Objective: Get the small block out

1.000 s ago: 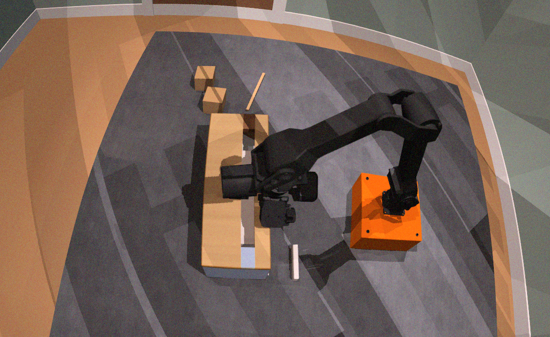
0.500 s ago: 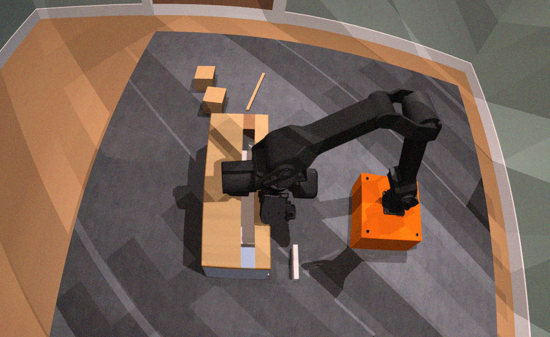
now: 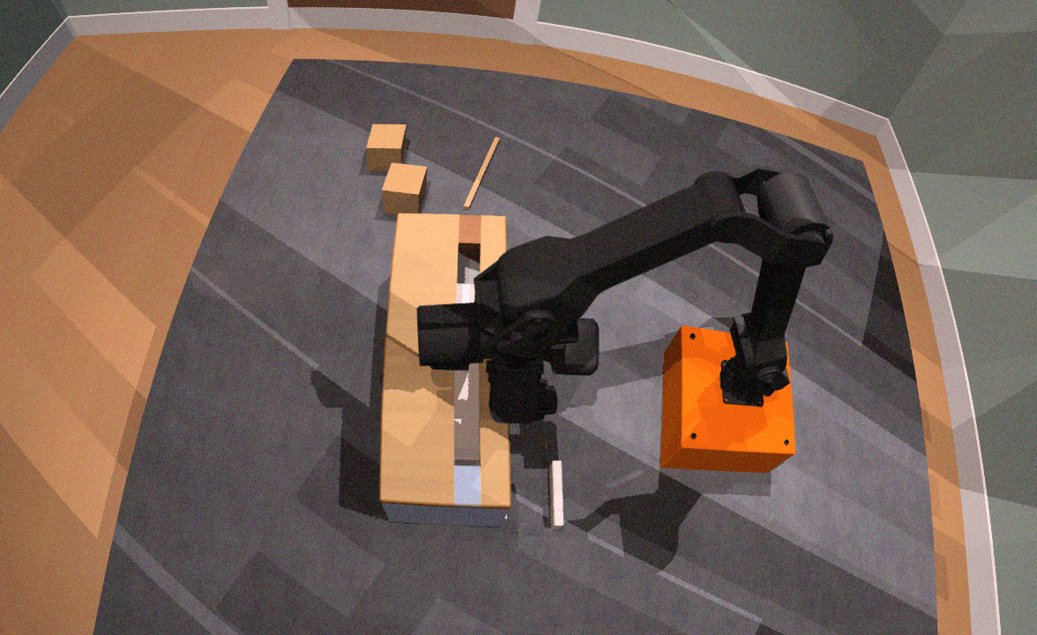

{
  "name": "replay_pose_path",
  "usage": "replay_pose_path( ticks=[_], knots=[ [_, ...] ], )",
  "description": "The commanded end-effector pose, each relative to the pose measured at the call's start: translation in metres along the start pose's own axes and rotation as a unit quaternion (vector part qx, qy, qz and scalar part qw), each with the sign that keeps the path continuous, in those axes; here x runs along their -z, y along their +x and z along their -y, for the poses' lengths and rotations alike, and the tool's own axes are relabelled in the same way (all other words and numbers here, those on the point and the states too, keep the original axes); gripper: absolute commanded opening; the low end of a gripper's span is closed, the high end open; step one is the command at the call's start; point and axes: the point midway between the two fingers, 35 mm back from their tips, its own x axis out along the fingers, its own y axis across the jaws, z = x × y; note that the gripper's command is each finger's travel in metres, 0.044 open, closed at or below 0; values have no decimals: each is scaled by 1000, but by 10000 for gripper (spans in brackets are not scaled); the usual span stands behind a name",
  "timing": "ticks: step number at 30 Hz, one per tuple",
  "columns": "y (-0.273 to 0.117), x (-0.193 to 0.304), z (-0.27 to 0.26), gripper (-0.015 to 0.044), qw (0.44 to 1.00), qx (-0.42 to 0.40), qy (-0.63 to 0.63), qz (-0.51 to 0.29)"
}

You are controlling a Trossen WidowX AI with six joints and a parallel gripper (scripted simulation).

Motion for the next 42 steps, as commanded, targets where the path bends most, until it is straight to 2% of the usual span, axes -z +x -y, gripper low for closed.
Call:
replay_pose_path(
  ticks=[1,21,42],
  knots=[
    [1,4,0,400,1000,0,-2,-2],
    [8,24,0,400,1000,0,-2,-3],
    [28,82,1,400,1000,0,-2,-5]
  ],
)
